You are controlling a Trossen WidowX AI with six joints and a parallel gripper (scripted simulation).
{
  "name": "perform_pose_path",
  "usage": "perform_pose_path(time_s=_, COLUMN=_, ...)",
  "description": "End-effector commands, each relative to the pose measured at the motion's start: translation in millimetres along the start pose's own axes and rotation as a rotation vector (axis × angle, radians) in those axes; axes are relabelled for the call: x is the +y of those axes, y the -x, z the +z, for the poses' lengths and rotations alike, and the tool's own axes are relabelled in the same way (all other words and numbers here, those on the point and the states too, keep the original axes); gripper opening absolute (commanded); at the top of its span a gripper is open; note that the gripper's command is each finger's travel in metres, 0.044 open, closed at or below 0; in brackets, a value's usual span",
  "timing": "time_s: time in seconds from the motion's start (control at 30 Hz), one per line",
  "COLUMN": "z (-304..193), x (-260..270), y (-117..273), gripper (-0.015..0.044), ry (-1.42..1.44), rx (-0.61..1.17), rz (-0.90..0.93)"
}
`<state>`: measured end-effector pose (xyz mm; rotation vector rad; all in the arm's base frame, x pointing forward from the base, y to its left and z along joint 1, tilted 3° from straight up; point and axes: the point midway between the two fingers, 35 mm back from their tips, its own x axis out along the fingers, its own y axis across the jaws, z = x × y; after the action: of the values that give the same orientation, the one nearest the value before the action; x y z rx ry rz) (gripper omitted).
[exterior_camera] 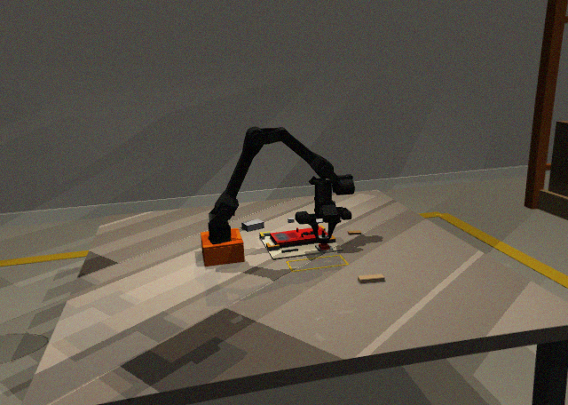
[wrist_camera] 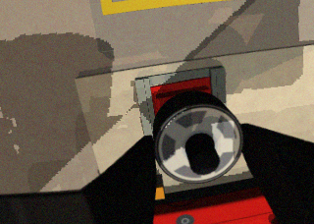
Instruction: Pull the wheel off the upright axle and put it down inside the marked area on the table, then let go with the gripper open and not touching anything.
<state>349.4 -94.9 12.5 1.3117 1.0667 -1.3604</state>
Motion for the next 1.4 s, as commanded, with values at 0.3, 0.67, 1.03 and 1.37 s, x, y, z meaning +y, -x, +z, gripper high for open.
perform_pose_path(time_s=0.3, z=0, x=0, y=3, gripper=0.0000, ry=0.000, rx=0.000, rz=-0.001)
perform_pose_path(time_s=0.67, z=0, x=0, y=7, gripper=0.0000, ry=0.000, rx=-0.001, rz=0.001)
perform_pose_path(time_s=1.03, z=0, x=0, y=10, gripper=0.0000, ry=0.000, rx=-0.001, rz=0.002)
perform_pose_path(time_s=1.37, z=0, x=0, y=14, gripper=0.0000, ry=0.000, rx=-0.001, rz=0.003)
